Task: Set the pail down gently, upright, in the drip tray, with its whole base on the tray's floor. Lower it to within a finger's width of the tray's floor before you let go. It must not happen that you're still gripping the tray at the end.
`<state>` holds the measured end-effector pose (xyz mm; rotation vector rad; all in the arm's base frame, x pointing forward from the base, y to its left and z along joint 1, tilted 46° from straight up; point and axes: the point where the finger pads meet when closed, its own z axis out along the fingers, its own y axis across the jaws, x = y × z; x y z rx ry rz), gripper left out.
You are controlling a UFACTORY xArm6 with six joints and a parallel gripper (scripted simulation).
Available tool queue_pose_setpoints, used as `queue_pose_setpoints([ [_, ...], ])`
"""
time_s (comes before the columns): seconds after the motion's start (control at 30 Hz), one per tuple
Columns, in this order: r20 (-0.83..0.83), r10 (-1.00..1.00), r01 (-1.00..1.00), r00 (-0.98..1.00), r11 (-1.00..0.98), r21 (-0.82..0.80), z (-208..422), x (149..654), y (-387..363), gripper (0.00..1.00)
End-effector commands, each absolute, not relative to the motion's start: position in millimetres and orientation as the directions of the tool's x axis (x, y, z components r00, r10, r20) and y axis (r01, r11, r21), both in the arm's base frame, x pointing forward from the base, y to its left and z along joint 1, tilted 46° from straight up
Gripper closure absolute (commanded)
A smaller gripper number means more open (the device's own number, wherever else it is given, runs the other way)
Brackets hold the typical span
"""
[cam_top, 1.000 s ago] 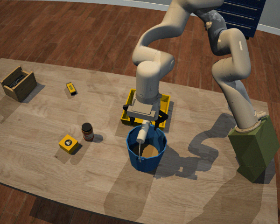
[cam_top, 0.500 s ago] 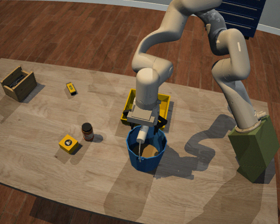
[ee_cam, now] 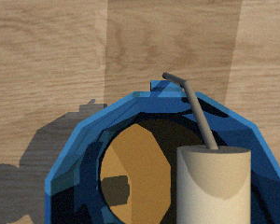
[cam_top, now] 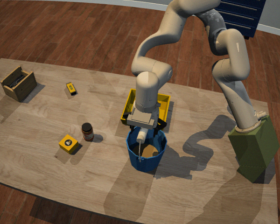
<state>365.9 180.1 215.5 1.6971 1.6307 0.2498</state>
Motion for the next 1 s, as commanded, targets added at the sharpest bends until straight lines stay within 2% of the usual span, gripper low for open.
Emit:
queue_pose_setpoints([
  [0.0,-0.35,0.922,0.772,0.167,0.099,0.628,215.6,366.8,180.5,0.0],
  [0.4,-0.35,0.922,0.772,0.167,0.099,0.628,215.6,366.8,180.5,0.0],
  [0.43,-0.35,0.922,0.772,0.167,0.099,0.628,215.6,366.8,180.5,1.0],
  [0.97,-0.35,0.922,0.772,0.167,0.099,0.628,215.6,366.8,180.5,1.0],
])
